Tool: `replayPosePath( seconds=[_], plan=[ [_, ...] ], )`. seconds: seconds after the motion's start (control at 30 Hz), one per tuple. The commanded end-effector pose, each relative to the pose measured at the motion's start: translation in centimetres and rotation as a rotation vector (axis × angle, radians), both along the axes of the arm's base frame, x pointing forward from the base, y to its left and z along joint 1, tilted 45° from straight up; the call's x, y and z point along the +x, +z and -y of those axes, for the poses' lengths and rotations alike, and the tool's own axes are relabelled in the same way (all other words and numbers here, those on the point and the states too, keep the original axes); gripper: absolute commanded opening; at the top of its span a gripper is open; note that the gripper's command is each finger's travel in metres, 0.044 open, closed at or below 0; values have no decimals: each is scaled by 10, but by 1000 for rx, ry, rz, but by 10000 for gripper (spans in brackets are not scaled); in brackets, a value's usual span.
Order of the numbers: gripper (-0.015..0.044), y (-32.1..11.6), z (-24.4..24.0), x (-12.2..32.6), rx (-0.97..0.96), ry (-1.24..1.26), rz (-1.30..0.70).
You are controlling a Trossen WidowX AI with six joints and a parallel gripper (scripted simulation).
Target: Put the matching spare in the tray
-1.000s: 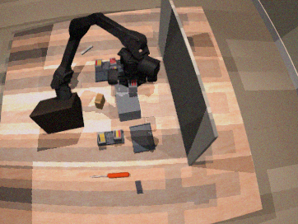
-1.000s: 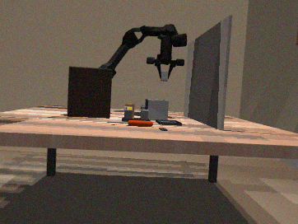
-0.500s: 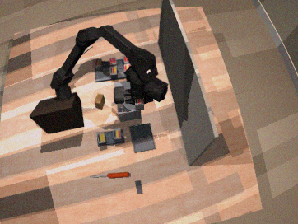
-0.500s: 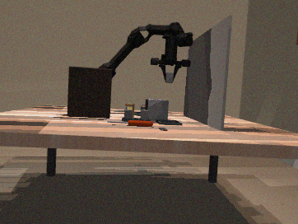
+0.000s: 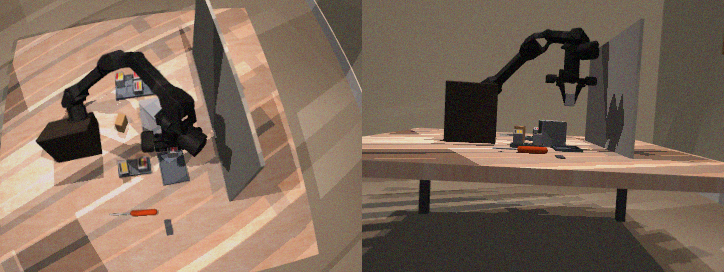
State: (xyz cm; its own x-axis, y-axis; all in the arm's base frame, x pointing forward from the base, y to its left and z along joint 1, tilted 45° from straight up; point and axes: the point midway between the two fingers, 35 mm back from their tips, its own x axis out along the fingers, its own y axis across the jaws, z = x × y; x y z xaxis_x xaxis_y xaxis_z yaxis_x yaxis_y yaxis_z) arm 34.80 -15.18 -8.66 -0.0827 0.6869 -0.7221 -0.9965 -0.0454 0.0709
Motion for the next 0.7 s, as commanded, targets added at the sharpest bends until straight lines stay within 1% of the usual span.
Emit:
replayPosePath(
  seconds=[0.0,0.67],
  plan=[
    [0,-9,6,-1,0,2,4],
    [0,-24,-7,1,-1,2,5]
  ],
)
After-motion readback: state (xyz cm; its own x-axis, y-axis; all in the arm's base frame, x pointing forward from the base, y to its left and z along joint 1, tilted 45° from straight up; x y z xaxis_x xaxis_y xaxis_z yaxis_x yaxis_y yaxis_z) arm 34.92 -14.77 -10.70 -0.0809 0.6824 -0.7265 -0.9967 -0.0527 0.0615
